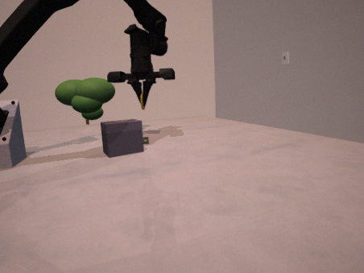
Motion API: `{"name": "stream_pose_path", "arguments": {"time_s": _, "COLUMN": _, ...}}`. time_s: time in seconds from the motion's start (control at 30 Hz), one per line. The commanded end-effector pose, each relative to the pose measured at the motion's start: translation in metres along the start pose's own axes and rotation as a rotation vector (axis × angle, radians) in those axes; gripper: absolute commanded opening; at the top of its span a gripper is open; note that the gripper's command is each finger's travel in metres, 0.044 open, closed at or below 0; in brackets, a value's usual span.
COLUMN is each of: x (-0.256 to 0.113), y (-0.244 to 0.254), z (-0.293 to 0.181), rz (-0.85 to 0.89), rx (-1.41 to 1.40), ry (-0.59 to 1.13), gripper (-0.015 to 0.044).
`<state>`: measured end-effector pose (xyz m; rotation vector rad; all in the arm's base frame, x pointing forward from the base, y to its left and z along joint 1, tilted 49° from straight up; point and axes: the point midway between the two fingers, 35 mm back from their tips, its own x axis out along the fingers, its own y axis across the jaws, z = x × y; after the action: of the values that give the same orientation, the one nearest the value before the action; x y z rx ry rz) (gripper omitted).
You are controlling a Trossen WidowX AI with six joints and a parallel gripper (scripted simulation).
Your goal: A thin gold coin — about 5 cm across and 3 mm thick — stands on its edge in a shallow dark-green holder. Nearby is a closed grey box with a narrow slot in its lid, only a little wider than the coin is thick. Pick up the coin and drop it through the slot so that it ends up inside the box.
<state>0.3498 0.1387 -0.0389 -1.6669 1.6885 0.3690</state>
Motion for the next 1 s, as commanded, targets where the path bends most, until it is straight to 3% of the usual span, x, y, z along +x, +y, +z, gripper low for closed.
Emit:
{"name": "stream_pose_path", "arguments": {"time_s": 0.0, "x": -0.0008, "y": 0.0007, "z": 0.0016, "rz": 0.005, "rx": 0.124, "ry": -0.002, "gripper": 0.0000}}
{"name": "stream_pose_path", "arguments": {"time_s": 0.77, "x": -0.0021, "y": 0.0032, "z": 0.0080, "rz": 0.005, "rx": 0.913, "ry": 0.000, "gripper": 0.0000}}
{"name": "stream_pose_path", "arguments": {"time_s": 0.97, "x": -0.0022, "y": 0.0033, "z": 0.0084, "rz": 0.005, "rx": 0.964, "ry": 0.000, "gripper": 0.0000}}
